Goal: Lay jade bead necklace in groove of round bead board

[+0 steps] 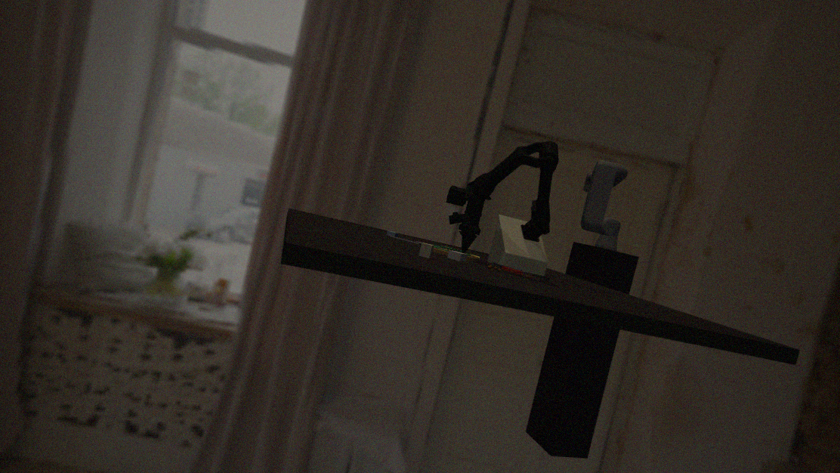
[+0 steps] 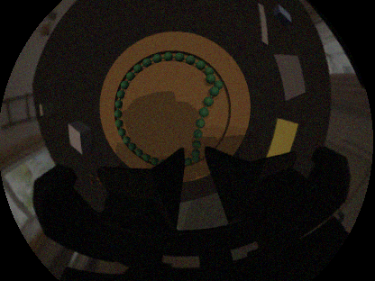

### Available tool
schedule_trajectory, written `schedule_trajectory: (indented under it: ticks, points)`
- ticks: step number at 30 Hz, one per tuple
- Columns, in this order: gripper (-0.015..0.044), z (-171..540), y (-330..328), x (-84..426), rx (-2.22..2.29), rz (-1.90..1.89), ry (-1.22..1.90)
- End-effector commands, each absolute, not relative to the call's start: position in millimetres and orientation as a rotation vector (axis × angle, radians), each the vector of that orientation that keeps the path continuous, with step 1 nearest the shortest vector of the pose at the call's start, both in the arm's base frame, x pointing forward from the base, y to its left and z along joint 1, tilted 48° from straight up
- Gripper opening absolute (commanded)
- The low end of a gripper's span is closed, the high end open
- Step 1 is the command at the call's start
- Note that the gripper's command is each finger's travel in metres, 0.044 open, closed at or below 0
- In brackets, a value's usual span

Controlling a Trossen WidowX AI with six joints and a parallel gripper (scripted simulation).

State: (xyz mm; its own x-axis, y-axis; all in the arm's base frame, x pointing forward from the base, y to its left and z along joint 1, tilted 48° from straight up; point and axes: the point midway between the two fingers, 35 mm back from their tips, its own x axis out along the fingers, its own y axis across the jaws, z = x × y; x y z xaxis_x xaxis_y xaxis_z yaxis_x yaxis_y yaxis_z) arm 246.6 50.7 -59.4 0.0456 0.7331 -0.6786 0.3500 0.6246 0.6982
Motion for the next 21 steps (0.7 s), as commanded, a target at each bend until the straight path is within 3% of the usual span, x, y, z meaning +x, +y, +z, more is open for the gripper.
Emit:
schedule_trajectory:
  ticks: [1, 4, 9, 21]
  points:
    - [0.0120, -61.9, 53.0, 243.2, 0.948, 0.366, 1.569]
    - [0.0120, -61.9, 53.0, 243.2, 0.948, 0.366, 1.569]
    - [0.0000, -60.6, 51.6, 245.4, 0.936, 0.369, 1.562]
    - [0.0000, -60.6, 51.6, 245.4, 0.936, 0.369, 1.562]
